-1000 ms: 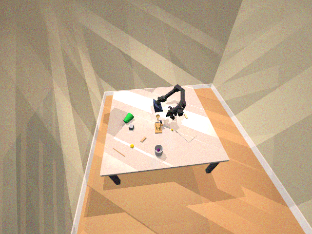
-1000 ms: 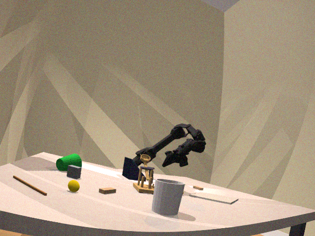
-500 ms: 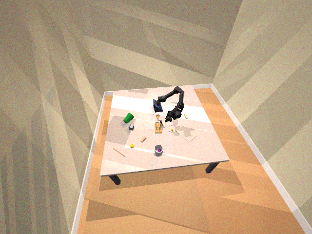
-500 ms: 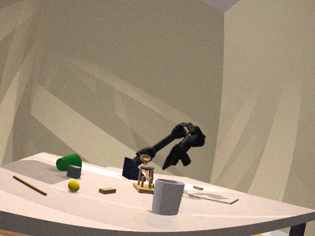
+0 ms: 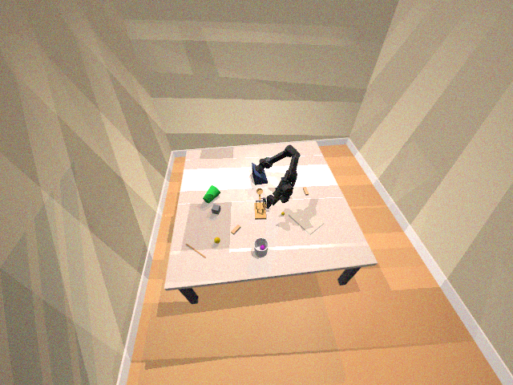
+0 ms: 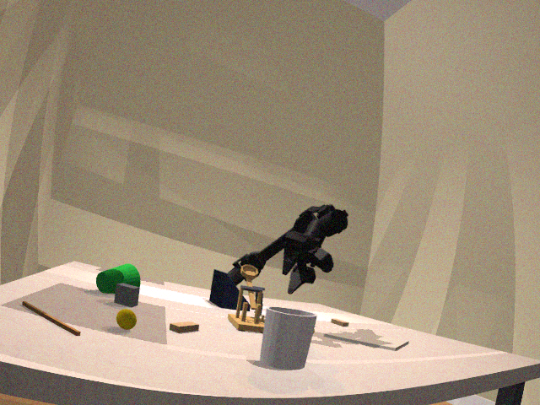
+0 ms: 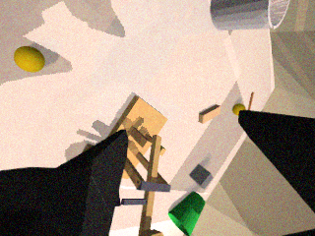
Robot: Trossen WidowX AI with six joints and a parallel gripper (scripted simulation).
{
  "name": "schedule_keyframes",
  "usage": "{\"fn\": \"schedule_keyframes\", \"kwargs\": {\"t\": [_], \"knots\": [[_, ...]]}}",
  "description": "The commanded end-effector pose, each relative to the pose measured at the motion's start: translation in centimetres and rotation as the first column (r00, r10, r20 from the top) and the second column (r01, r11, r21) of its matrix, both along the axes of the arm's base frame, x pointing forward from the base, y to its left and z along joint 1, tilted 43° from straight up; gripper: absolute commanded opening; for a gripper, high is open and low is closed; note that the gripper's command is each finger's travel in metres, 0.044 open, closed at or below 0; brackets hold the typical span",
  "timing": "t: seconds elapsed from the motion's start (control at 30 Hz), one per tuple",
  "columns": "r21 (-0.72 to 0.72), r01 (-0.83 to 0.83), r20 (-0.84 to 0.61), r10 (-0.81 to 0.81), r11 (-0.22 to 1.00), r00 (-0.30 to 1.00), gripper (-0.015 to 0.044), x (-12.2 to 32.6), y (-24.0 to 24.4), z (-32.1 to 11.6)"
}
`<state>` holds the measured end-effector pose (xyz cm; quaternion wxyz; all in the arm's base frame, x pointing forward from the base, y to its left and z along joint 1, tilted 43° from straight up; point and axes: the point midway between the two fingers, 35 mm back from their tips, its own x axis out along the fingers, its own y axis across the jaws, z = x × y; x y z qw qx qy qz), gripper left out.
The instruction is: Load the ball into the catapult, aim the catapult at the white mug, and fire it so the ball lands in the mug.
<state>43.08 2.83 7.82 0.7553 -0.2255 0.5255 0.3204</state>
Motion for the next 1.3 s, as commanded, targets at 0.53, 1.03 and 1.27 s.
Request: {"fn": "schedule_keyframes", "kwargs": {"t": [0.53, 1.03, 1.27], "knots": [[0.433, 0.462, 0.027, -0.523, 0.774, 0.852, 0.044, 10.7, -7.6, 0.1], [0.707, 0.562, -0.119, -0.712, 0.429, 0.692, 0.044, 15.0, -15.2, 0.9], [0.717, 0.562, -0.128, -0.715, 0.412, 0.687, 0.044, 15.1, -15.6, 1.0]]}}
